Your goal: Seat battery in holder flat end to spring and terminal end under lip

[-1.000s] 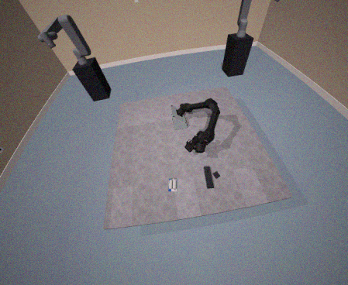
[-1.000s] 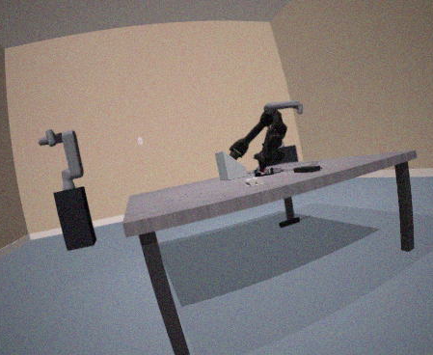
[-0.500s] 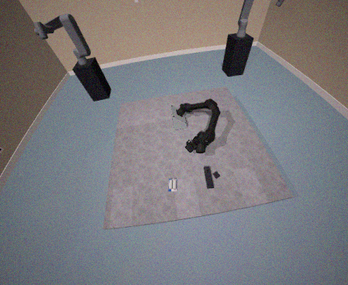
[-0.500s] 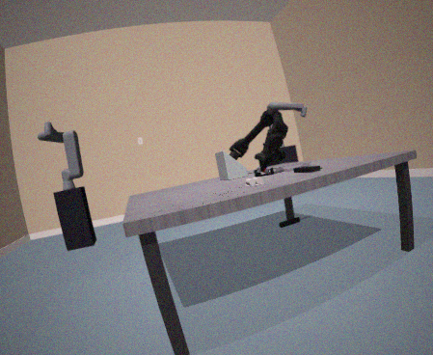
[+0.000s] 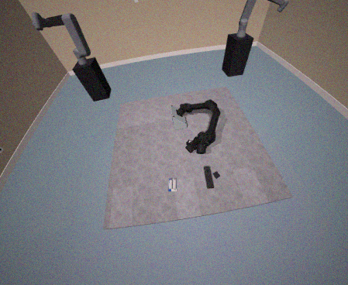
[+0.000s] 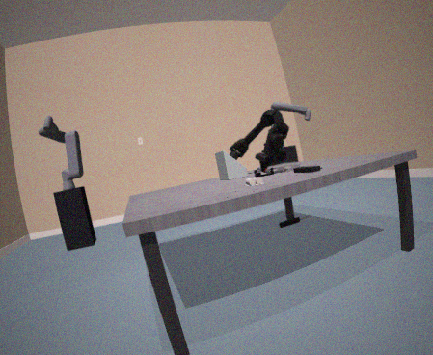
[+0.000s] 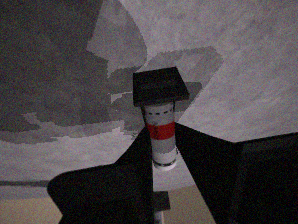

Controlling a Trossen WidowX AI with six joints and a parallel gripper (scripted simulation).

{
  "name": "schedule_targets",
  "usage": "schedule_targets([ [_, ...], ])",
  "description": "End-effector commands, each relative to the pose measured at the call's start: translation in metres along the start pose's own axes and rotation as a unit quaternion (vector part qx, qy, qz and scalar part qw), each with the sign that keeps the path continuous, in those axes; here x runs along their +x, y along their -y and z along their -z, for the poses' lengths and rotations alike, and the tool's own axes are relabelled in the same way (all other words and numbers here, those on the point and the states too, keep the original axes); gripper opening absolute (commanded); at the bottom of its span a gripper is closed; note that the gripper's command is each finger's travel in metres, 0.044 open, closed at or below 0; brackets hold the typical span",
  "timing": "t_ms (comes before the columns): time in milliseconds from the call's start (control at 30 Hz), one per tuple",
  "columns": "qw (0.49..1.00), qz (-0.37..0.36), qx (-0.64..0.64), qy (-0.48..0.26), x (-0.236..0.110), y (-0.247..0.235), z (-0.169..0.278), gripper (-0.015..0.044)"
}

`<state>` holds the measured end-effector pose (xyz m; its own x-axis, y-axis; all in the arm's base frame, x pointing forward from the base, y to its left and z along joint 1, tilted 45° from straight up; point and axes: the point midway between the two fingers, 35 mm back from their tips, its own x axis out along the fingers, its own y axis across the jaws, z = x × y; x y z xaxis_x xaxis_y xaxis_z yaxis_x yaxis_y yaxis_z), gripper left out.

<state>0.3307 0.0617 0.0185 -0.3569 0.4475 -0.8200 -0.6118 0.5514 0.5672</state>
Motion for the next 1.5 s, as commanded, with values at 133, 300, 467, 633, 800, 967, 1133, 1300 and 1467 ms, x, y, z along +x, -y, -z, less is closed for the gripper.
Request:
schedule_targets([
  [133,1.0,0.002,-0.005,0.007,-0.0041,0.0003,-0.0079,0.0081],
  [300,1.0,0.001,-0.005,0.005,-0.0045,0.0003,-0.0087,0.0081],
  [467,1.0,0.0,-0.005,0.005,-0.0046,0.0004,-0.0089,0.0081],
  [633,1.0,-0.001,-0.005,0.003,-0.0046,0.0004,-0.0091,0.0081],
  [800,1.0,-0.002,-0.005,0.003,-0.0047,0.0004,-0.0093,0.0081],
  [967,1.0,-0.002,-0.005,0.003,-0.0047,0.0005,-0.0094,0.0081],
  [1133,1.0,-0.003,-0.005,0.003,-0.0047,0.0005,-0.0095,0.0081],
  [1300,1.0,-0.003,-0.005,0.003,-0.0046,0.0005,-0.0095,0.0081],
  [1467,1.0,-0.003,-0.005,0.003,-0.0046,0.0005,-0.0096,0.0081],
])
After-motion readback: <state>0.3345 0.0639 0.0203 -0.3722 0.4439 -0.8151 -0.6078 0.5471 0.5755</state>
